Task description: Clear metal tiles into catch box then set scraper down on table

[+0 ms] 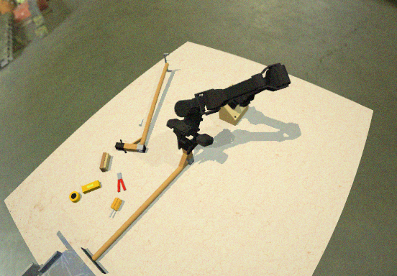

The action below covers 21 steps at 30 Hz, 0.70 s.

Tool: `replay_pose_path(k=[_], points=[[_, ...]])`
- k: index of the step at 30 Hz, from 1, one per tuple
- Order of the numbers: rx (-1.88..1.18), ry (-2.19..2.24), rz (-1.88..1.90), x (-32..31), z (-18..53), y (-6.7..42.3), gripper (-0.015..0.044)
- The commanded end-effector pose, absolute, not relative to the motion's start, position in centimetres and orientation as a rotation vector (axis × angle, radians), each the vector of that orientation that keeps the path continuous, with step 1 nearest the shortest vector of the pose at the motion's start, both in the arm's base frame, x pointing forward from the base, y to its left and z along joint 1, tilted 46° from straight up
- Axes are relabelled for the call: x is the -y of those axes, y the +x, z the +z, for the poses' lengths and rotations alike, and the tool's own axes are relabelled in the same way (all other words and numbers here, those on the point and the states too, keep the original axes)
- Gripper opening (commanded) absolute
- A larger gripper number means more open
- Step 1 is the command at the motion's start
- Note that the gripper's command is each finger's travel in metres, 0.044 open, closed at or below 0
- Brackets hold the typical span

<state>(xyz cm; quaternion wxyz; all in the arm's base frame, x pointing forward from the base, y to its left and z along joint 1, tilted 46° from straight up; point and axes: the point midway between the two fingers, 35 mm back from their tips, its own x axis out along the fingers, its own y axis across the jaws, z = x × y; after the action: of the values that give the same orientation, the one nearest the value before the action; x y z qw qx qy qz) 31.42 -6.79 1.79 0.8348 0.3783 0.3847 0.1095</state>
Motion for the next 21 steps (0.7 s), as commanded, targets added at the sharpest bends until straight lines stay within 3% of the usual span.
replay_pose_path(k=[1,7,21], points=[[-0.815,0.801,0.23,6.8,1.8,31.4,0.0289],[-0.816,0.8,0.229,7.0,1.8,31.4,0.044],[-0.837,0.786,0.218,10.0,3.6,30.5,0.044]])
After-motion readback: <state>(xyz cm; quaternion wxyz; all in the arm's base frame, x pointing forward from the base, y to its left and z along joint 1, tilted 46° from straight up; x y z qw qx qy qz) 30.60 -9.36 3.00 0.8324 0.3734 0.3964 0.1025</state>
